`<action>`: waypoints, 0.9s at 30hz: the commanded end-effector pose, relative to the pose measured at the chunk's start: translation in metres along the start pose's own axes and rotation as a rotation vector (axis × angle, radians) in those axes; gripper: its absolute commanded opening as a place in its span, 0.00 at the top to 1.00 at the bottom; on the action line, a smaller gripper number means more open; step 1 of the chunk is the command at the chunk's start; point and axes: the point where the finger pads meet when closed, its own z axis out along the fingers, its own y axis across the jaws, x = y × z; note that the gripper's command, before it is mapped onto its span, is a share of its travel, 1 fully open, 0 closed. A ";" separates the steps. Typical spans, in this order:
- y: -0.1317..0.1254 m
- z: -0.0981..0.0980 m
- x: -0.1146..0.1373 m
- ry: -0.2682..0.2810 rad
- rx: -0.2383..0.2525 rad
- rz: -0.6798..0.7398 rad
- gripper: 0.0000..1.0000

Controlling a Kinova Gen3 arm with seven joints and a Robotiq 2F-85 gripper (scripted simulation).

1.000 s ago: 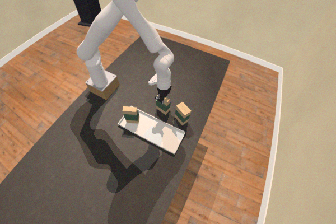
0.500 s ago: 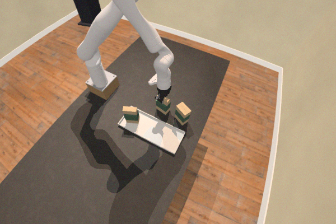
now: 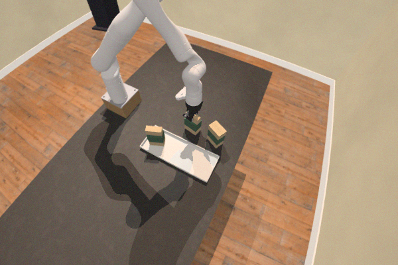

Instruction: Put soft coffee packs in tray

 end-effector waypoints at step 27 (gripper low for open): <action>0.001 -0.051 -0.002 -0.008 -0.004 -0.001 0.75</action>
